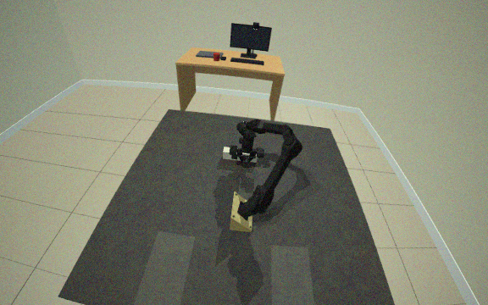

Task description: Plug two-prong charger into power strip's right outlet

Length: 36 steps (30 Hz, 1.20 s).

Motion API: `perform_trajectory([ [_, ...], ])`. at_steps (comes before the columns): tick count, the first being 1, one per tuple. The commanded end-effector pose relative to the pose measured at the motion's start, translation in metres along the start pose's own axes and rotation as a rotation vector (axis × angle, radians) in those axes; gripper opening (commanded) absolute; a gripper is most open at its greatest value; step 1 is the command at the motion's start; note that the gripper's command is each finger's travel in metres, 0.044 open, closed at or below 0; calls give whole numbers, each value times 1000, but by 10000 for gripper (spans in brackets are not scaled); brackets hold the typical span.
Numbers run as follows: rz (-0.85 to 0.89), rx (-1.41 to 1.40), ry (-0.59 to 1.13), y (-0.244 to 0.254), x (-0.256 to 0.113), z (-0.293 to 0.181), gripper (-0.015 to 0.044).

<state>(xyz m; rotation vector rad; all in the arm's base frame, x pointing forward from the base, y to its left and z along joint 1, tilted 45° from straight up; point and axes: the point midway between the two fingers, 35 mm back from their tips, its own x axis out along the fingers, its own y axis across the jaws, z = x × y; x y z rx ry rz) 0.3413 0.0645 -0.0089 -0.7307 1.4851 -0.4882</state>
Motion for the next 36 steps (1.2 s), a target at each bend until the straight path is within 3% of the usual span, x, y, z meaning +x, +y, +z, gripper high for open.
perform_trajectory([
  [1,2,20,-20,-2,-1,9,0],
  [36,2,20,-21,-2,1,13,0],
])
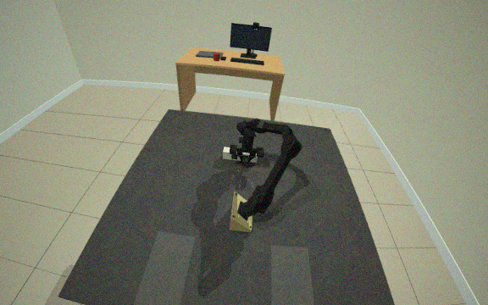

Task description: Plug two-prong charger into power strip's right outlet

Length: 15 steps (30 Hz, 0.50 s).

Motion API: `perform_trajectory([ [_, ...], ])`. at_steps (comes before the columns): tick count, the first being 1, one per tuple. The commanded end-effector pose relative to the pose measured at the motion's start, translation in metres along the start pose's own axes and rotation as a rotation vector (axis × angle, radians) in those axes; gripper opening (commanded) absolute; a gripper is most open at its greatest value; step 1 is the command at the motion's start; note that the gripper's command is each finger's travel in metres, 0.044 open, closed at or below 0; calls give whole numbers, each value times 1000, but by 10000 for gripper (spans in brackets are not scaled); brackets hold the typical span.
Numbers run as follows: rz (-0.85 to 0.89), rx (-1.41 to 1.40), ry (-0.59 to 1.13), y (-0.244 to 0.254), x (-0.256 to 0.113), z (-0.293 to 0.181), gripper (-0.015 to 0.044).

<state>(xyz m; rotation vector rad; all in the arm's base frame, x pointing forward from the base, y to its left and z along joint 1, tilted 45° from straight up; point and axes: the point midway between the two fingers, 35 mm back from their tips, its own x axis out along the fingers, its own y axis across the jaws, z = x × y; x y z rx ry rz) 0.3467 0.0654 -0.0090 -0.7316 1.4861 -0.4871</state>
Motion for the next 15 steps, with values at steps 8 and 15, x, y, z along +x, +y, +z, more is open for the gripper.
perform_trajectory([
  [8,2,21,-21,-2,2,6,0],
  [15,2,21,-21,-2,2,5,0],
])
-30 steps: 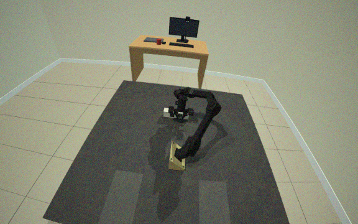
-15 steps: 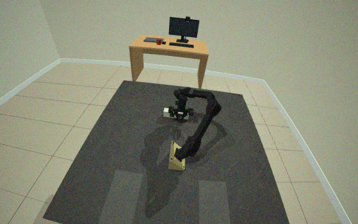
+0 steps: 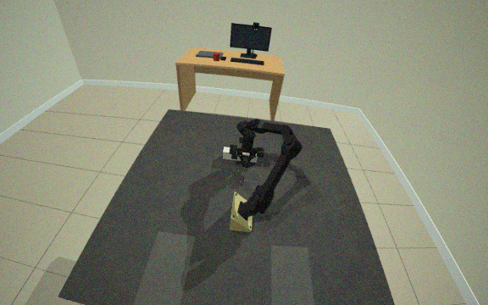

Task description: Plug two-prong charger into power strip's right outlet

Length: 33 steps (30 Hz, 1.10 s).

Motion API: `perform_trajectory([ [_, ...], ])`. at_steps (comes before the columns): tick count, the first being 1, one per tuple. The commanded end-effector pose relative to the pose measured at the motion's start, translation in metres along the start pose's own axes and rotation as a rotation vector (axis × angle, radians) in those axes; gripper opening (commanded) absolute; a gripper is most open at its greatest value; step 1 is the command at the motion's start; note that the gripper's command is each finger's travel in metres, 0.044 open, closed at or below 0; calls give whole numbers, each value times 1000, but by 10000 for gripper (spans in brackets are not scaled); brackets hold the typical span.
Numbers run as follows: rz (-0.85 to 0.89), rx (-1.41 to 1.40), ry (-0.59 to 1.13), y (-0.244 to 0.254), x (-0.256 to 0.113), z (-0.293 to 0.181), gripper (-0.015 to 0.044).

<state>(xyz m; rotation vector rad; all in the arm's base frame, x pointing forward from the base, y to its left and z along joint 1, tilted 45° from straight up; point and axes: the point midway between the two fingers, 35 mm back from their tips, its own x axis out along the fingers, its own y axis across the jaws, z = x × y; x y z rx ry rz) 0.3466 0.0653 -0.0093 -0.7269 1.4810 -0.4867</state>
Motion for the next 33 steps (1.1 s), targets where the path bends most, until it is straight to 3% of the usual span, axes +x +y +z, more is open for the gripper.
perform_trajectory([
  [1,0,17,-16,-2,2,5,0],
  [29,3,6,-6,0,0,0,0],
  [33,3,6,-6,0,0,0,105],
])
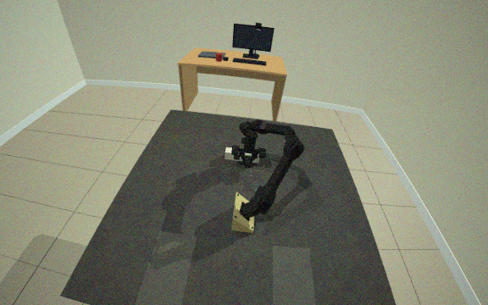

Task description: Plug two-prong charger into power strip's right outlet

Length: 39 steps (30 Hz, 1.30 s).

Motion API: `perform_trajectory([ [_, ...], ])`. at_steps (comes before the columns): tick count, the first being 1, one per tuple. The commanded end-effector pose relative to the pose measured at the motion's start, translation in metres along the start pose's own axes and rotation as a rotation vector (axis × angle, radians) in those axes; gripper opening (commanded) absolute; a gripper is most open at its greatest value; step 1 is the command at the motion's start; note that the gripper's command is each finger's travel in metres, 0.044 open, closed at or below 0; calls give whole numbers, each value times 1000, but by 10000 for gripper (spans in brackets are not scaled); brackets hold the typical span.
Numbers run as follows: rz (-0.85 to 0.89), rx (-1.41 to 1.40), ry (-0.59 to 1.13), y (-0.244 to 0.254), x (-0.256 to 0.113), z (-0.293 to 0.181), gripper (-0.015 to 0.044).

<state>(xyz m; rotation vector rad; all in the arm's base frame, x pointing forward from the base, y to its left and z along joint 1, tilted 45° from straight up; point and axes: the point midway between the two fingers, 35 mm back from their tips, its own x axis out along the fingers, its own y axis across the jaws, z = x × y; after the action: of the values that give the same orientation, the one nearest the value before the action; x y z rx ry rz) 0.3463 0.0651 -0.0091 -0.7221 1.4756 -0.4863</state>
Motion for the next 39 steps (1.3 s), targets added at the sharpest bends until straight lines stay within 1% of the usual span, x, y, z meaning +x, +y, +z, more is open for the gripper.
perform_trajectory([
  [1,0,1,-1,0,0,0,131],
  [13,0,1,-1,0,0,0,440],
  [39,-2,8,-8,0,1,-8,440],
])
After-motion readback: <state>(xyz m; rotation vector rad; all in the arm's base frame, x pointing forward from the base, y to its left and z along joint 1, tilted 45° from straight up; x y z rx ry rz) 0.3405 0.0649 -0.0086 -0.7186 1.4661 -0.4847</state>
